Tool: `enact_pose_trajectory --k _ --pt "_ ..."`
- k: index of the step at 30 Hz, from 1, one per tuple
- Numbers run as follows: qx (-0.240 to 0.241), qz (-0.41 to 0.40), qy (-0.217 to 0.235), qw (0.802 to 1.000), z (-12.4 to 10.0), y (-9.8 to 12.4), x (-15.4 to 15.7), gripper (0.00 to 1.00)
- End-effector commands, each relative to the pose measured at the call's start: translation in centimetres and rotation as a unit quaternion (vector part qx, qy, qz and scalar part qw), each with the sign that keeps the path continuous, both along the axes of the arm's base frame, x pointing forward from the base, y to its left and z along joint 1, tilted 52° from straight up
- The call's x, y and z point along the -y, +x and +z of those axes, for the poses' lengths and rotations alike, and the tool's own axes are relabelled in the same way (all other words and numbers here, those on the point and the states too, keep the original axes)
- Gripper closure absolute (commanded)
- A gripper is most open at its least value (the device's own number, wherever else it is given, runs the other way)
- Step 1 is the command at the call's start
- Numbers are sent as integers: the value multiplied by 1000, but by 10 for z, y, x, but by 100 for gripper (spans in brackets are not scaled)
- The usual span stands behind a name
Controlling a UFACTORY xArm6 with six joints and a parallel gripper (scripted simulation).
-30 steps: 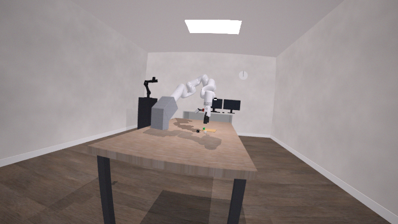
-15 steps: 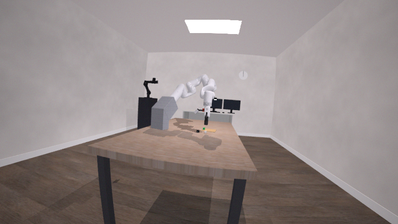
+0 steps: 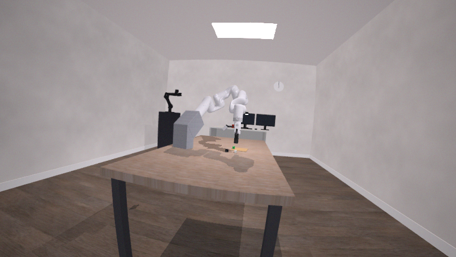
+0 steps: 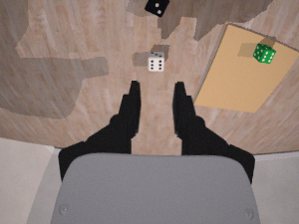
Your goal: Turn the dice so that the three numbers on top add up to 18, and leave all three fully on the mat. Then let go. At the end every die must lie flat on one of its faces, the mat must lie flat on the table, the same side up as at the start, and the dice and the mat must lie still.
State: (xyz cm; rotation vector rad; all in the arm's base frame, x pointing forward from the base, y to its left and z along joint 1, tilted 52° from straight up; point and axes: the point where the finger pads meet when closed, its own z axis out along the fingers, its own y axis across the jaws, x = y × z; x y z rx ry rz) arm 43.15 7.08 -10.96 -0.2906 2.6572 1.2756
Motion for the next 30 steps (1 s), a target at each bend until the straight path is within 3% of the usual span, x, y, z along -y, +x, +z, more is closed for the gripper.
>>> enact_pose_trajectory --k 1,30 --pt "1 -1 -1 1000 1 1 1 64" --pt "1 -1 0 1000 -5 2 -5 64"
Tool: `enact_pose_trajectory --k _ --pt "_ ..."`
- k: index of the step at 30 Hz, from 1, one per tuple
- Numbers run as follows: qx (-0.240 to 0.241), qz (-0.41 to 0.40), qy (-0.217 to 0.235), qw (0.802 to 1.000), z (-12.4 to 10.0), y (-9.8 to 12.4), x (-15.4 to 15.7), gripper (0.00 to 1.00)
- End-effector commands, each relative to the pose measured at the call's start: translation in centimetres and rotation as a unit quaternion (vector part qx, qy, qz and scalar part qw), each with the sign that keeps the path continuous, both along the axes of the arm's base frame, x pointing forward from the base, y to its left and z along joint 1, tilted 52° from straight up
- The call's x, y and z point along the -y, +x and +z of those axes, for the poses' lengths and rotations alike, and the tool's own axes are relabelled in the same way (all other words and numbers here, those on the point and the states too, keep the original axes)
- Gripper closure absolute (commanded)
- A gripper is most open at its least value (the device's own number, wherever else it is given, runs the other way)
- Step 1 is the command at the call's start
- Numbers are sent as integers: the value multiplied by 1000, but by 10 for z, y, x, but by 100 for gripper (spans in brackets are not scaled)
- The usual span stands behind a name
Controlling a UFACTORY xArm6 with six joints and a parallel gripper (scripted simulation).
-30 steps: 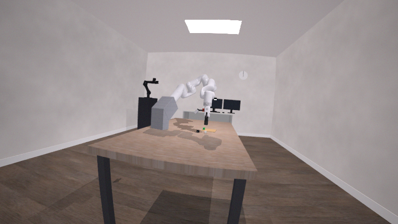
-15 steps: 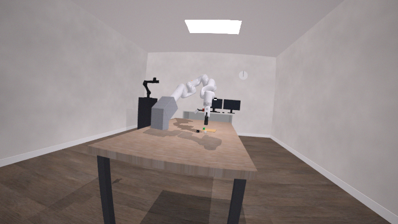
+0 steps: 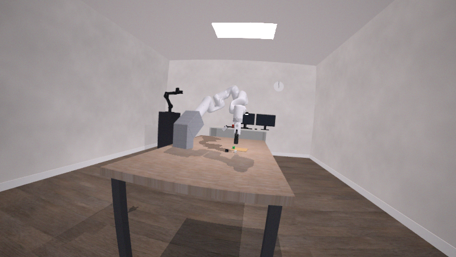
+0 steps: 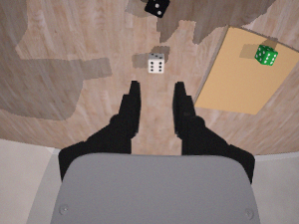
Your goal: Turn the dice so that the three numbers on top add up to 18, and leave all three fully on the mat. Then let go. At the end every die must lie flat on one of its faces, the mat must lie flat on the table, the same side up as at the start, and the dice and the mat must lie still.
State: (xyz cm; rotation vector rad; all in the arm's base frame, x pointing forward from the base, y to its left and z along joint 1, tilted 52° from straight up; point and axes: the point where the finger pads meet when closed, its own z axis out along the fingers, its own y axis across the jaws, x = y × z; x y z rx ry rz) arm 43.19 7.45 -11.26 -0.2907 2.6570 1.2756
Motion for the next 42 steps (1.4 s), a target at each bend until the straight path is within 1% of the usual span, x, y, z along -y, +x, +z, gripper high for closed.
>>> enact_pose_trajectory --k 1,23,42 --pt "1 -1 -1 1000 -2 1 -3 64" --pt "1 -1 0 1000 -21 4 -26 64" --pt "1 -1 -1 1000 -29 5 -35 64"
